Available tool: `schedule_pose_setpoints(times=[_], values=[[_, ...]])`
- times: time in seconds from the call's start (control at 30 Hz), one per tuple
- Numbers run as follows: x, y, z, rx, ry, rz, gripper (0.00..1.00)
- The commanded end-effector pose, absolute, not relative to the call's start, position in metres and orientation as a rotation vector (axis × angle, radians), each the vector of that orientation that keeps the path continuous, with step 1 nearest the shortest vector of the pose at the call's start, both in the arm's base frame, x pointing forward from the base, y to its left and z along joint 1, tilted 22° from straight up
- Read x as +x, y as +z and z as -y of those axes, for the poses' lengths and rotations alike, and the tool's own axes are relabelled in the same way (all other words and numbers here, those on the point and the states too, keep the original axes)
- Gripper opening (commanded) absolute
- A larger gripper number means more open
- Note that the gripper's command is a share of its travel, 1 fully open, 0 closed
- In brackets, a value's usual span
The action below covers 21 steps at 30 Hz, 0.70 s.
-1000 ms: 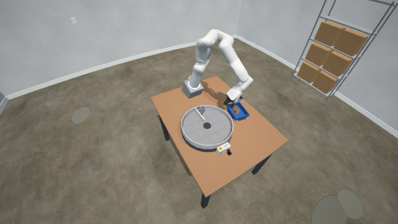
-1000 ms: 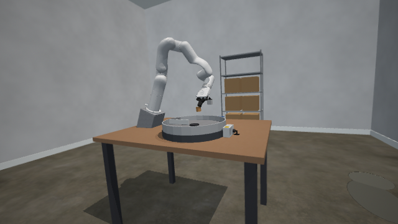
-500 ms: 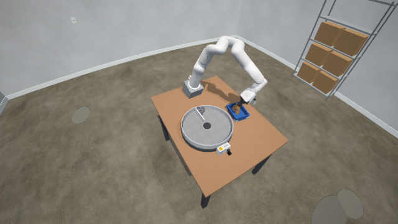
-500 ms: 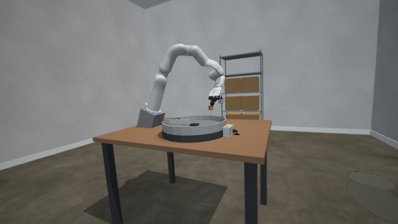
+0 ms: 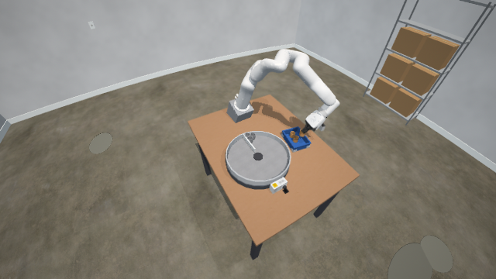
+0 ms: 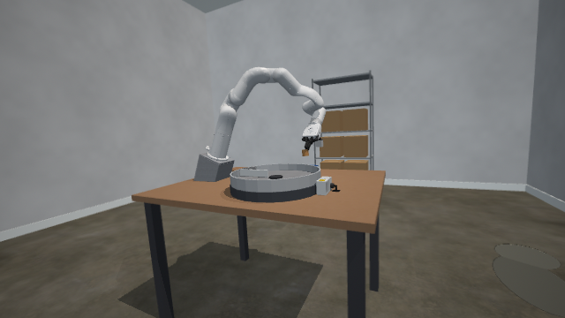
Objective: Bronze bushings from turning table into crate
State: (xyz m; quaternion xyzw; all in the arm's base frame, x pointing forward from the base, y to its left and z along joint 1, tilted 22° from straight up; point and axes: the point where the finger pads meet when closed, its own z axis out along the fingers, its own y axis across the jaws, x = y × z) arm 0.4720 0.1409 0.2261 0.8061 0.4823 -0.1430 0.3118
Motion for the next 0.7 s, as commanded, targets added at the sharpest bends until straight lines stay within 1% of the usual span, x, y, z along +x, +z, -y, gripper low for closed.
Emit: schedule_pose_setpoints(times=[0.0, 0.4, 0.67], values=[[0.473, 0.228, -0.142, 2.128, -0.372, -1.272, 0.00], [0.474, 0.226, -0.142, 2.128, -0.372, -1.272, 0.00], [0.489, 0.188, -0.140, 2.128, -0.372, -1.272, 0.00]])
